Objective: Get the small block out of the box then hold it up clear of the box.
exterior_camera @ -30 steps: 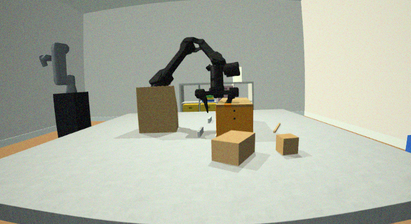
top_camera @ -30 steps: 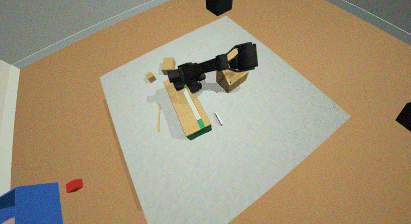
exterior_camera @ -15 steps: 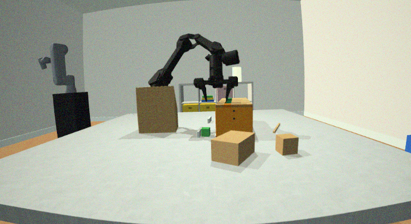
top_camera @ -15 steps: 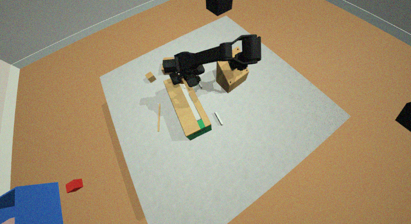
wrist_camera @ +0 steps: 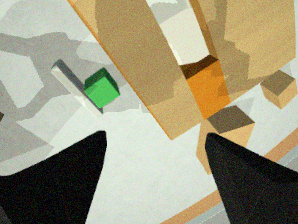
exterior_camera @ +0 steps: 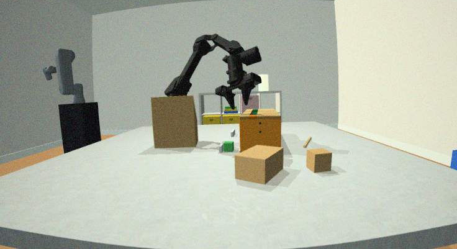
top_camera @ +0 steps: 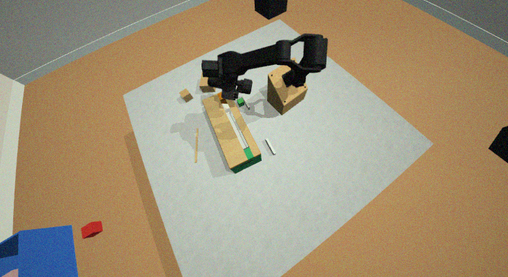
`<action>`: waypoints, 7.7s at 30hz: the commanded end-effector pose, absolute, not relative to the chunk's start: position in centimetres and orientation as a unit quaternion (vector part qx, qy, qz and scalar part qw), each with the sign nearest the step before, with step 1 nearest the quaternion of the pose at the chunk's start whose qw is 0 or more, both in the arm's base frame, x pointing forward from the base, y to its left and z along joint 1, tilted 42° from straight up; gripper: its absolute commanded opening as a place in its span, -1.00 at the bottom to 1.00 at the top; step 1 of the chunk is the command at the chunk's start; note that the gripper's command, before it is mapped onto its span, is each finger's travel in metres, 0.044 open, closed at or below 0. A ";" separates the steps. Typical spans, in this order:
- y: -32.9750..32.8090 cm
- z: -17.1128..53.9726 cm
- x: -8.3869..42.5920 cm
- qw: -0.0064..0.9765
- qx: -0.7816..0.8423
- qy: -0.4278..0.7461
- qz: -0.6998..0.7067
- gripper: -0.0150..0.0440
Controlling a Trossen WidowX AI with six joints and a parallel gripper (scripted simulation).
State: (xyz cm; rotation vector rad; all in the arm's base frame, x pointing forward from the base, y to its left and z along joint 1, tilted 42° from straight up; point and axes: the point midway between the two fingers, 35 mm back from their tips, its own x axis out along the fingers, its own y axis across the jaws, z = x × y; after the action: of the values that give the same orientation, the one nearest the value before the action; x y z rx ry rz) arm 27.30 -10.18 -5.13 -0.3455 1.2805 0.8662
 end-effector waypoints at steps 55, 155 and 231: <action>-11.8 -6.0 22.8 -0.337 0.762 0.122 -0.539 0.47; -6.3 -12.8 23.1 -0.336 0.765 0.118 -0.537 -0.49; -13.6 -6.5 21.7 -0.424 0.718 -0.062 -0.548 -0.49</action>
State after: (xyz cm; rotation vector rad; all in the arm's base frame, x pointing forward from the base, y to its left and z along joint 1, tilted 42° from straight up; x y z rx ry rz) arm 21.62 -13.50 -6.59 -1.7936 0.1494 1.3722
